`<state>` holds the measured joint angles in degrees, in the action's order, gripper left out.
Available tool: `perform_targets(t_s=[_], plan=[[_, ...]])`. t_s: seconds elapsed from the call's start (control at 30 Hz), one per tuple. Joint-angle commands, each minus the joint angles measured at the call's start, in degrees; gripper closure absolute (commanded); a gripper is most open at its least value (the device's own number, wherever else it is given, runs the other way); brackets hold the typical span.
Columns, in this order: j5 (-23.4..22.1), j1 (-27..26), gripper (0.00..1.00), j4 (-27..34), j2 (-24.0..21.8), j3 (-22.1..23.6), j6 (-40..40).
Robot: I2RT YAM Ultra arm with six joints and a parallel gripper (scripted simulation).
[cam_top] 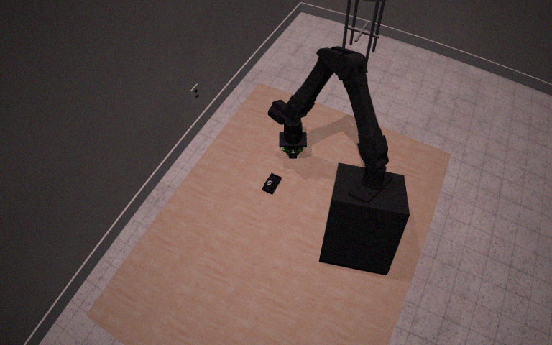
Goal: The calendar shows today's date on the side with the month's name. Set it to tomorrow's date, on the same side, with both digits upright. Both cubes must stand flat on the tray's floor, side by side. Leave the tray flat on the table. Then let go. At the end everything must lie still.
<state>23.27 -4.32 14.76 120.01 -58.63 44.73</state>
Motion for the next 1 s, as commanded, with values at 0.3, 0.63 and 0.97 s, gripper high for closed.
perform_targets(t_s=[0.3,0.63,0.97], plan=[[0.32,1.46,0.74,3.68,-3.71,-0.09,1.32],[1.23,5.63,0.74,16.31,-12.90,-1.74,5.79],[1.55,7.27,0.74,21.35,-15.79,-3.15,7.56]])
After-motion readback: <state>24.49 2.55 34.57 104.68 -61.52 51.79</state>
